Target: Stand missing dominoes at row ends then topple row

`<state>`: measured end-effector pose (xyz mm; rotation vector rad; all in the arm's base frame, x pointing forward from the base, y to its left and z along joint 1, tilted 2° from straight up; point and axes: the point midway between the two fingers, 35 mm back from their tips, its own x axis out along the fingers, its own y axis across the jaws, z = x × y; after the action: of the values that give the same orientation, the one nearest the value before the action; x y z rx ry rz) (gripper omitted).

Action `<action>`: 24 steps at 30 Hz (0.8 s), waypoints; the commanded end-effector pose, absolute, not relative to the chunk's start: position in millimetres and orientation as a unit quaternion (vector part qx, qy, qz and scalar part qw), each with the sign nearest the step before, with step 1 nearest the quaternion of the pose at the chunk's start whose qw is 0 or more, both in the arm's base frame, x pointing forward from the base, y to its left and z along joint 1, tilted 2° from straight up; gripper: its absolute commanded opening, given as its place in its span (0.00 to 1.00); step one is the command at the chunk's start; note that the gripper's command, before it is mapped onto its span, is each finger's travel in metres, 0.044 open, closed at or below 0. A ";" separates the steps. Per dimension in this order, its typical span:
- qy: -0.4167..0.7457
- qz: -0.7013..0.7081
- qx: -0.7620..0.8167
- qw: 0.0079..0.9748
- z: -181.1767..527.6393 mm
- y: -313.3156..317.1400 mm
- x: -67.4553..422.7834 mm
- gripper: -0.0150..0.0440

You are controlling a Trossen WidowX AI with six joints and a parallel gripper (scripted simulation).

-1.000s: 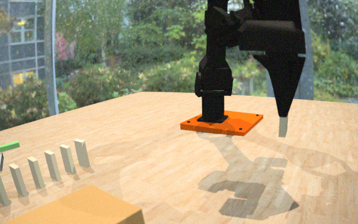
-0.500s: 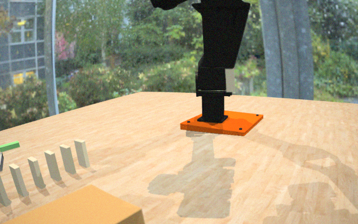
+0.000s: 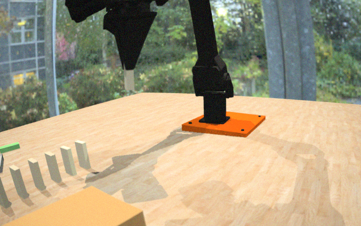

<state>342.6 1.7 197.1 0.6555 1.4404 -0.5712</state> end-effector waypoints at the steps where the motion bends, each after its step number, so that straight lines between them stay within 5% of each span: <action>1: 0.677 -0.142 0.172 0.702 190.8 -65.5 323.7 0.44; 10: 0.695 -0.023 0.042 0.718 186.9 -129.6 294.8 0.44; 24: 0.695 -0.018 0.037 0.718 183.9 -132.1 294.1 0.44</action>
<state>295.0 -132.1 188.1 0.0860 1.5311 -0.0514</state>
